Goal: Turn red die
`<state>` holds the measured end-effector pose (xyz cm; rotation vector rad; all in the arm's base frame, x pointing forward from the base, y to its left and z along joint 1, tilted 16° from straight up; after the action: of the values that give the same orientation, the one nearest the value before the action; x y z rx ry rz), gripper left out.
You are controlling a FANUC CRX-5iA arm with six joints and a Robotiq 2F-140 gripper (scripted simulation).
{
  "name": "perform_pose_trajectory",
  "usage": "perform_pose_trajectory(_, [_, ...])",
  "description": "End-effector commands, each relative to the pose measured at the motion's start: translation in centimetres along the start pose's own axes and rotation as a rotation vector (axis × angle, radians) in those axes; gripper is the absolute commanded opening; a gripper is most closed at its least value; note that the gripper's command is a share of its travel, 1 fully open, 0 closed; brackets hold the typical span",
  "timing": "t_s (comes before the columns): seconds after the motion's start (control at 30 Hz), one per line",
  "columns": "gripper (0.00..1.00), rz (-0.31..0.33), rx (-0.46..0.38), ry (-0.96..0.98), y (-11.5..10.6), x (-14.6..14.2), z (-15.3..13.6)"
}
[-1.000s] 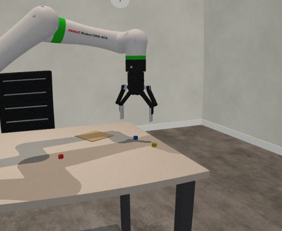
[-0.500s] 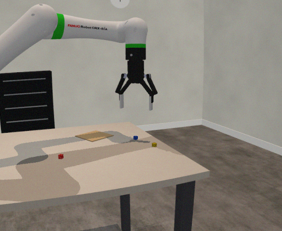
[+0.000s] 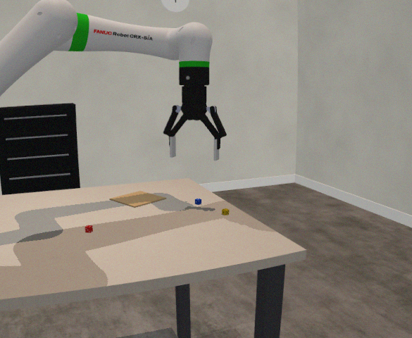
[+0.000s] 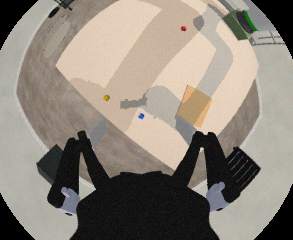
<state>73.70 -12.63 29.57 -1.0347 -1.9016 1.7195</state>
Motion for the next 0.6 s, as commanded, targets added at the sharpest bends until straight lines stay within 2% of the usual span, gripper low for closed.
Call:
perform_pose_trajectory(0.0, [1.00,0.006,-0.005,-0.039,-1.1,1.7,4.2])
perform_pose_trajectory(0.03, [1.00,0.006,-0.005,-0.039,-1.1,1.7,4.2])
perform_pose_trajectory(0.07, [1.00,0.006,-0.005,-0.054,-1.3,2.6,6.0])
perform_pose_trajectory(0.13, [1.00,0.006,-0.005,-0.054,-1.3,2.6,6.0])
perform_pose_trajectory(0.17, [1.00,0.005,-0.005,-0.070,-1.5,3.6,7.8])
perform_pose_trajectory(0.27, [1.00,0.005,-0.005,-0.070,-1.5,3.6,7.8])
perform_pose_trajectory(0.3, [1.00,0.005,-0.005,-0.086,-1.7,4.7,9.9])
perform_pose_trajectory(0.33, [1.00,0.005,-0.005,-0.086,-1.7,4.7,9.9])
perform_pose_trajectory(0.37, [1.00,0.005,-0.005,-0.103,-1.7,6.1,12.0])
perform_pose_trajectory(0.43, [1.00,0.005,-0.005,-0.103,-1.7,6.1,12.0])
perform_pose_trajectory(0.47, [1.00,0.005,-0.005,-0.119,-1.6,7.5,14.2])
perform_pose_trajectory(0.53, [1.00,0.005,-0.005,-0.119,-1.6,7.5,14.2])
perform_pose_trajectory(0.57, [1.00,0.005,-0.005,-0.135,-1.5,9.0,16.4])
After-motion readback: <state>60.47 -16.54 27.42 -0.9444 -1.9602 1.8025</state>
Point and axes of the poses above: the point where the finger pads meet when closed, its own y axis out along the fingers, its own x axis across the jaws, z = x × y, the point moved 3 cm from there along -y, back along the fingers, and after that the axes turned 6 degrees about -y, right-handed, at the moved point
